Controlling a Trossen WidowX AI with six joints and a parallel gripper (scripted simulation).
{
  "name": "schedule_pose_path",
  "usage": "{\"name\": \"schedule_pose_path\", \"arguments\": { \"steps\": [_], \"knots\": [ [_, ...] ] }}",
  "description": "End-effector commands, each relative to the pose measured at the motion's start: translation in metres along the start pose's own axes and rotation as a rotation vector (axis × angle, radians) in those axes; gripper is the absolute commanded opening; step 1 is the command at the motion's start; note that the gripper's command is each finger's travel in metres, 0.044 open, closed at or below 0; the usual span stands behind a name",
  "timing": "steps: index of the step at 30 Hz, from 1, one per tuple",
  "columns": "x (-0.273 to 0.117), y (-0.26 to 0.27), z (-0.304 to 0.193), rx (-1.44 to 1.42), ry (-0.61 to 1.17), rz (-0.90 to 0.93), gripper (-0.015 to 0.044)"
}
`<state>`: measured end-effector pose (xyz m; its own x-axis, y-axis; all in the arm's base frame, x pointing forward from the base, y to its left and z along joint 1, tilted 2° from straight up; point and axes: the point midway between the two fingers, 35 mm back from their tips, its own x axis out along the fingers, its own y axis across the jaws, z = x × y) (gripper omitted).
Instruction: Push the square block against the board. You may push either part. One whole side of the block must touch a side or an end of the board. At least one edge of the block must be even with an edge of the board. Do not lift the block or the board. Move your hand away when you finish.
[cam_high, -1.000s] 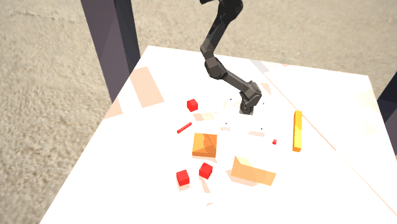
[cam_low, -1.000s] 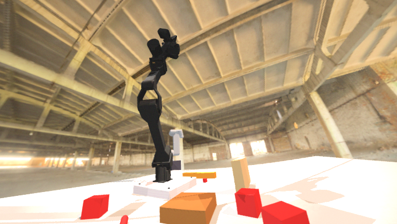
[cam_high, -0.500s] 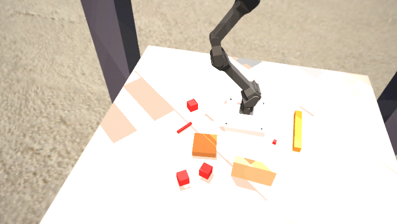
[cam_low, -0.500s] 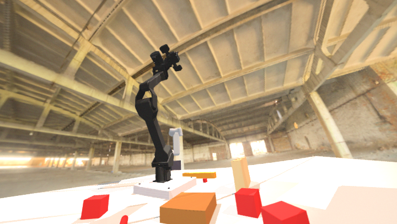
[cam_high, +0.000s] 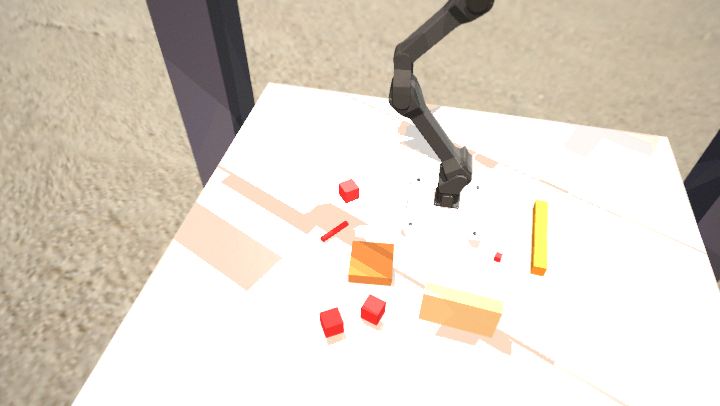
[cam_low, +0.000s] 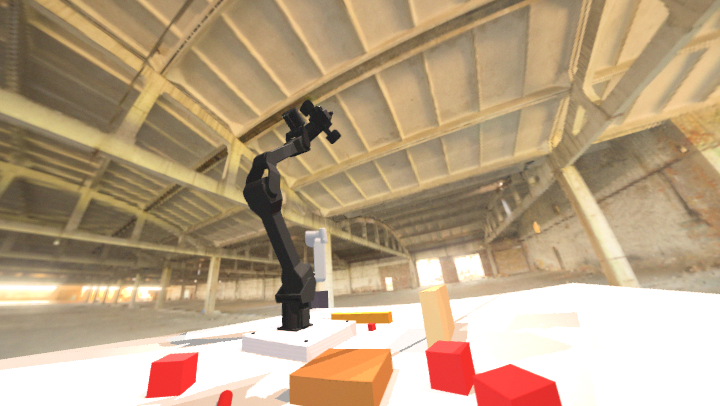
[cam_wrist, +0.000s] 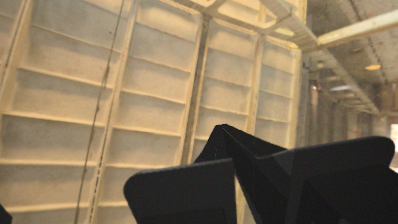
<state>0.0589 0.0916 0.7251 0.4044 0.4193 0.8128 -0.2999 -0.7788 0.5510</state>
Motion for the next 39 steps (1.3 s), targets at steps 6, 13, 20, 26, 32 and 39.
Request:
{"name": "schedule_pose_path", "arguments": {
  "steps": [6,13,20,26,32,39],
  "knots": [
    [0.012,-0.061,-0.016,-0.254,0.034,-0.137,0.0000],
    [0.018,-0.109,-0.014,-0.455,0.037,-0.245,0.0000],
    [0.022,-0.154,-0.003,-0.622,0.040,-0.354,0.0000],
    [0.023,-0.192,0.013,-0.742,0.045,-0.459,0.0000],
    [0.022,-0.229,0.035,-0.856,0.049,-0.577,0.0000],
    [0.012,-0.283,0.070,-0.999,0.081,-0.766,0.0000]
  ]
}}
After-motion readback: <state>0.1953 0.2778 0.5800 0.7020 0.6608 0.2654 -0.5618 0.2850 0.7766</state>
